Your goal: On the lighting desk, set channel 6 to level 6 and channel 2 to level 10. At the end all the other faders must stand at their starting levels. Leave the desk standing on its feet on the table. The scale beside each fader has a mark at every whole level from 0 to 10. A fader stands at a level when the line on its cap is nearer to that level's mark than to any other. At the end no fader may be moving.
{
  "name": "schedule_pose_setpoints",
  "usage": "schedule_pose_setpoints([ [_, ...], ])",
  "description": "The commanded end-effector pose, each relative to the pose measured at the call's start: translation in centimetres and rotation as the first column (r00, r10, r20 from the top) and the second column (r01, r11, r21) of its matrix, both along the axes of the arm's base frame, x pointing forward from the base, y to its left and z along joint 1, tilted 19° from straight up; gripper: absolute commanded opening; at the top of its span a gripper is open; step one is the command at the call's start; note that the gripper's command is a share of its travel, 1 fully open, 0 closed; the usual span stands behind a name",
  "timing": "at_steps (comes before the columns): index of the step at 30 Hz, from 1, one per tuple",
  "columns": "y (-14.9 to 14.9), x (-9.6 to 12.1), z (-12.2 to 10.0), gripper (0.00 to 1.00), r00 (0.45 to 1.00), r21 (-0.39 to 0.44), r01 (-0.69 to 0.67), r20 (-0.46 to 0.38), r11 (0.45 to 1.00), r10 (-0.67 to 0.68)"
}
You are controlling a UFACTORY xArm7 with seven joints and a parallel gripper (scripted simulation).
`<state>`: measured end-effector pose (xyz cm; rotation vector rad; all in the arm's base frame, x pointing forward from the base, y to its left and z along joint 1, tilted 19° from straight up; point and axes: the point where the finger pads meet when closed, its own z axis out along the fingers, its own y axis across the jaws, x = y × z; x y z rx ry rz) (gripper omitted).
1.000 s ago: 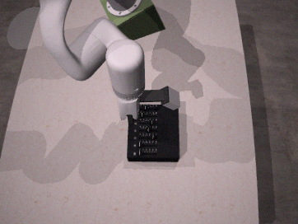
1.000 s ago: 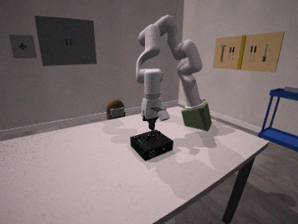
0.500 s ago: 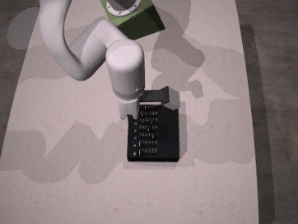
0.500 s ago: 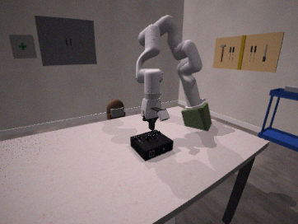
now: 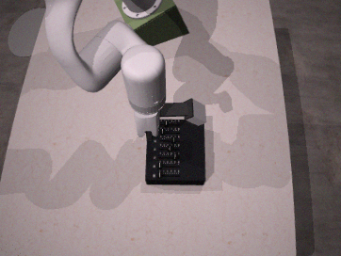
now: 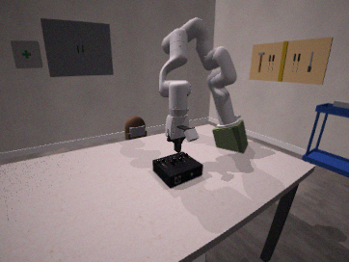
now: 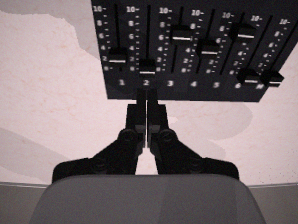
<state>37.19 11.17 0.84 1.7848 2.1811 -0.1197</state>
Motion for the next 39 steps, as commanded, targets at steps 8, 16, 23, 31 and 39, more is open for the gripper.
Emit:
schedule_pose_setpoints([
  [8, 0.1, 0.1, -0.1, 0.00, 1.000, 0.001, -0.001, 0.003, 1.000, 0.001],
  [16, -0.1, 0.2, -0.5, 0.00, 1.000, 0.001, -0.001, 0.003, 1.000, 0.001],
  [23, -0.2, 0.3, -0.9, 0.00, 1.000, 0.001, -0.001, 0.003, 1.000, 0.001],
  [31, -0.2, 0.3, -1.0, 0.00, 1.000, 0.001, -0.001, 0.003, 1.000, 0.001],
  [39, -0.2, 0.3, -1.0, 0.00, 1.000, 0.001, -0.001, 0.003, 1.000, 0.001],
])
